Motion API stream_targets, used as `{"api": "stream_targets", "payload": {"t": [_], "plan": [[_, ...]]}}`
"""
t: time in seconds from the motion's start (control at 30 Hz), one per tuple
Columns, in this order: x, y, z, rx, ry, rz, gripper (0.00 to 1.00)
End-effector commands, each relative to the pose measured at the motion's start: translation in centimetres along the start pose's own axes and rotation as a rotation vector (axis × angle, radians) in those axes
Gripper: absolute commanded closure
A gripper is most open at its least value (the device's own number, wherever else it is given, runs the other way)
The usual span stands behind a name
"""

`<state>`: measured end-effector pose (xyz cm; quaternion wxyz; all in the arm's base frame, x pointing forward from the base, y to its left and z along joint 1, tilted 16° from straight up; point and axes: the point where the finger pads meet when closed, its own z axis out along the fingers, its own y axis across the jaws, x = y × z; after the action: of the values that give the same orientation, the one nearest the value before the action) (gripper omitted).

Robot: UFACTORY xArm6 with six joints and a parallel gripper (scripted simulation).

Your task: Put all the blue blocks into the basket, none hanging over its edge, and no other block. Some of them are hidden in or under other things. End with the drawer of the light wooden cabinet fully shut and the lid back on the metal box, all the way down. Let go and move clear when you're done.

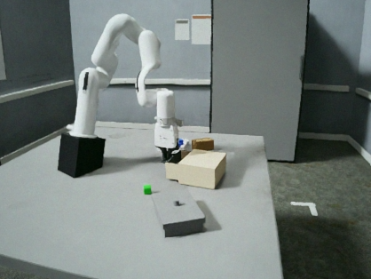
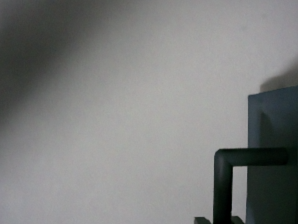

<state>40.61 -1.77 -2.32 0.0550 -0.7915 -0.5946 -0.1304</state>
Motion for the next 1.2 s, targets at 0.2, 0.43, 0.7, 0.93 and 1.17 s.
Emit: {"api": "stream_targets", "payload": {"t": [0.2, 0.43, 0.7, 0.93, 1.17], "plan": [[0.0, 2.9, -0.1, -0.002, 0.000, 0.000, 1.00], [0.0, 4.0, -0.1, -0.002, 0.000, 0.000, 1.00], [0.0, 5.5, -0.1, -0.002, 0.000, 0.000, 1.00], [0.0, 6.0, -0.1, -0.002, 0.000, 0.000, 1.00], [0.0, 6.3, -0.1, -0.002, 0.000, 0.000, 1.00]]}}
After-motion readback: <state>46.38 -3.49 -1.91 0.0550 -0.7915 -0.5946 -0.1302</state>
